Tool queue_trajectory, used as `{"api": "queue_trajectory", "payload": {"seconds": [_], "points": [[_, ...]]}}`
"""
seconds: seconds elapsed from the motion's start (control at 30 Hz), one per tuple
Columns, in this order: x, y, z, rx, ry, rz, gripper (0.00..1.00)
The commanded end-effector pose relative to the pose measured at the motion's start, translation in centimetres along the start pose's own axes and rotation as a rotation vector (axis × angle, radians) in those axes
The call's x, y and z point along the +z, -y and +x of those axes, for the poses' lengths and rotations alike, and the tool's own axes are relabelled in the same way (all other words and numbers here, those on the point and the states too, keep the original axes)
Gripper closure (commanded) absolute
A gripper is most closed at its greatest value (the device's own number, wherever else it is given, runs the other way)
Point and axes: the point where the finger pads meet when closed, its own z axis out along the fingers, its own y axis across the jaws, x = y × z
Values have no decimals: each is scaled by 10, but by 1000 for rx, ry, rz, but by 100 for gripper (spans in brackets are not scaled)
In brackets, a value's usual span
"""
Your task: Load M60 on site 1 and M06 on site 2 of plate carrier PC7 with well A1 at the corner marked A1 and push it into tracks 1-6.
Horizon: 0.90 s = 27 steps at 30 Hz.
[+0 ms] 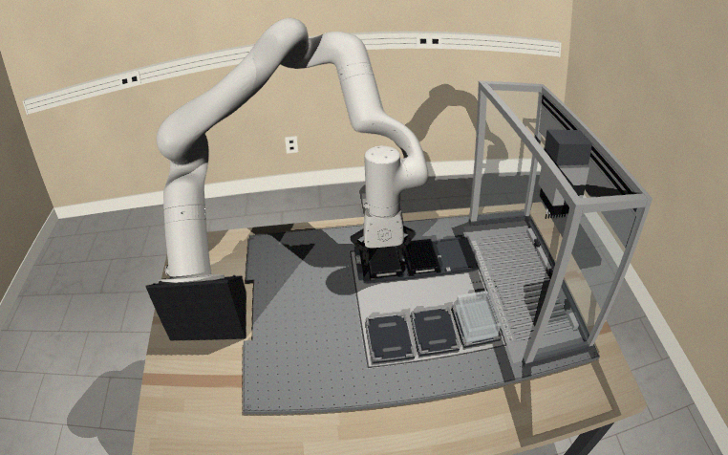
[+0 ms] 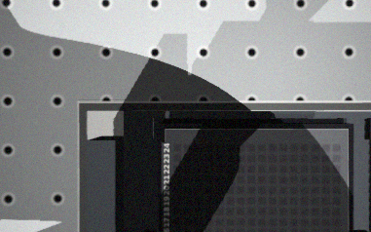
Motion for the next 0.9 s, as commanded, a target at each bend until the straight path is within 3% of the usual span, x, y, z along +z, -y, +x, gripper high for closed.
{"api": "queue_trajectory", "payload": {"seconds": [0.0, 0.37, 0.4, 0.87], "points": [[0, -1, 0, 0, 0, -2, 100], [0, -1, 0, 0, 0, -2, 100], [0, -1, 0, 0, 0, -2, 0], [0, -1, 0, 0, 0, -2, 0]]}}
